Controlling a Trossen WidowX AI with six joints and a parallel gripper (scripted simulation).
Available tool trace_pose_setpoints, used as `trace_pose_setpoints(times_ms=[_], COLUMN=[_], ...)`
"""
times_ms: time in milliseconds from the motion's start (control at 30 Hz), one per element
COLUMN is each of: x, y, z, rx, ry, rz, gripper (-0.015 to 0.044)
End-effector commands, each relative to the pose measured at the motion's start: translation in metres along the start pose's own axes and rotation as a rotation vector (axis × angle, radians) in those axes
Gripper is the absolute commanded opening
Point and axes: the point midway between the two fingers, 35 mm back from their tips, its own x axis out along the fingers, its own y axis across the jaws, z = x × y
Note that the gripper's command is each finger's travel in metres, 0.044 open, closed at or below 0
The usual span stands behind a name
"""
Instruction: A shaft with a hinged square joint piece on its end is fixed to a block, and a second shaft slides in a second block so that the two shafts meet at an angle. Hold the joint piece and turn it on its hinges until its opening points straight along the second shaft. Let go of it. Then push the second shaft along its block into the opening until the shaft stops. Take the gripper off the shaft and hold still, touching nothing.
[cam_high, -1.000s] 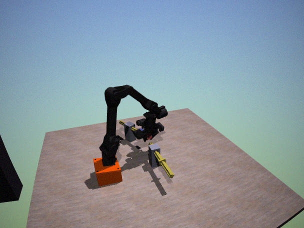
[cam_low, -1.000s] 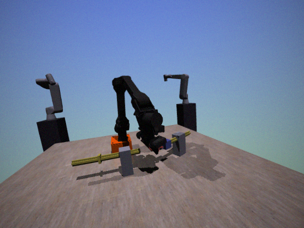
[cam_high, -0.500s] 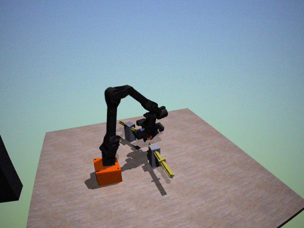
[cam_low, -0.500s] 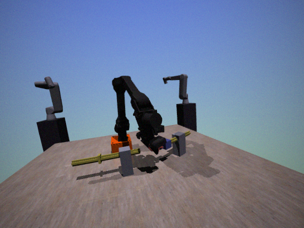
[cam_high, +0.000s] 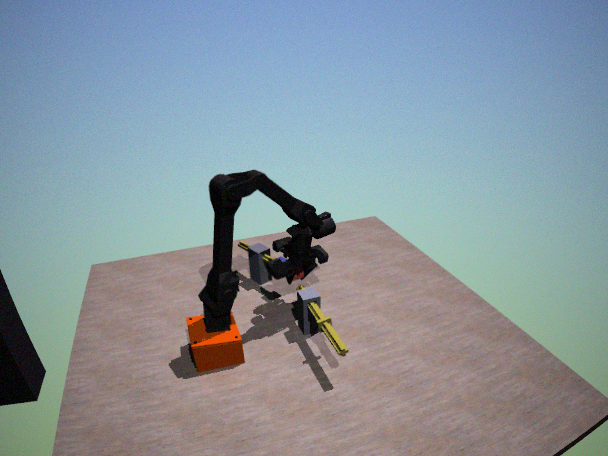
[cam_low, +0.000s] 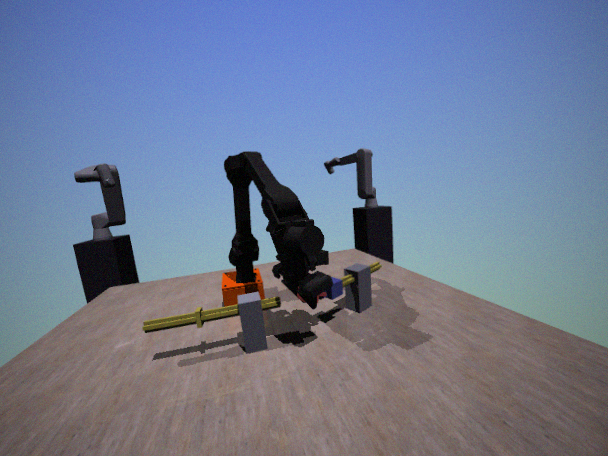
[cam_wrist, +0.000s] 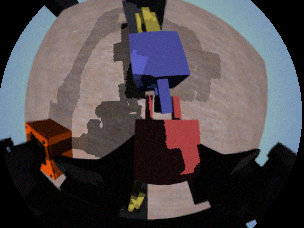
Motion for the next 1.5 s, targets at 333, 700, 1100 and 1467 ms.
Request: trace_pose_setpoints(times_ms=[333, 700, 1100, 1467], x=[0.000, 0.000, -0.006, -0.026], y=[0.000, 0.000, 0.002, 0.000], z=[0.000, 0.000, 0.004, 0.010], rx=[0.000, 0.000, -0.001, -0.004], ry=[0.000, 0.000, 0.168, 0.458], rz=[0.000, 0.000, 0.024, -0.004], gripper=[0.0304, 0.0440, 0.0440, 0.0440])
